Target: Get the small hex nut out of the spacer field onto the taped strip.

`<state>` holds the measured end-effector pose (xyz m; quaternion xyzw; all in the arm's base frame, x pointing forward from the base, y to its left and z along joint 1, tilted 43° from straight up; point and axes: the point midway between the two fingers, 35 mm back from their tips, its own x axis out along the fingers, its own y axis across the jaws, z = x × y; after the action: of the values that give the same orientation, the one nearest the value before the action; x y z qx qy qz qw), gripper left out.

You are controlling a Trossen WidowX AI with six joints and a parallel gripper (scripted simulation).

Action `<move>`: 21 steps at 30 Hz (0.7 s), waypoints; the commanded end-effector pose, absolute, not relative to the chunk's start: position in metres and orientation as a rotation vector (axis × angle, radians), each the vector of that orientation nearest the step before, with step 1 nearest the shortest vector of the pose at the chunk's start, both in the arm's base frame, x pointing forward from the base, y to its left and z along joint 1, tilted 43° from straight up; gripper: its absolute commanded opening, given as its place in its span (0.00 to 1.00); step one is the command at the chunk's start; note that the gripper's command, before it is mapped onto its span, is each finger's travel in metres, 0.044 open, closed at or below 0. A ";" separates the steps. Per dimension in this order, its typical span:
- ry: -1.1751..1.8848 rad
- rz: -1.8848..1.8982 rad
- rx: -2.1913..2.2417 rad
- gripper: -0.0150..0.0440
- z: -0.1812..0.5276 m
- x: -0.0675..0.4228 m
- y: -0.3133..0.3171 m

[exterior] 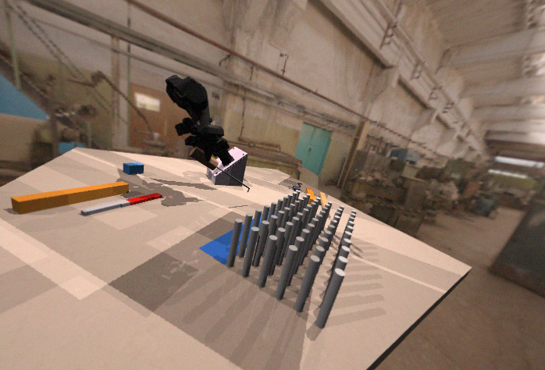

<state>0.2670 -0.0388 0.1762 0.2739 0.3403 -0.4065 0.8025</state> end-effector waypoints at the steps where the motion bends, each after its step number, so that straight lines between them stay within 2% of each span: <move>1: 0.763 -0.830 0.458 0.25 0.183 0.268 -0.040; 21: 0.943 -0.661 -0.099 0.25 0.196 0.264 -0.048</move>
<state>0.2632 -0.0467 0.1898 -0.0011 0.4360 -0.3277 0.8382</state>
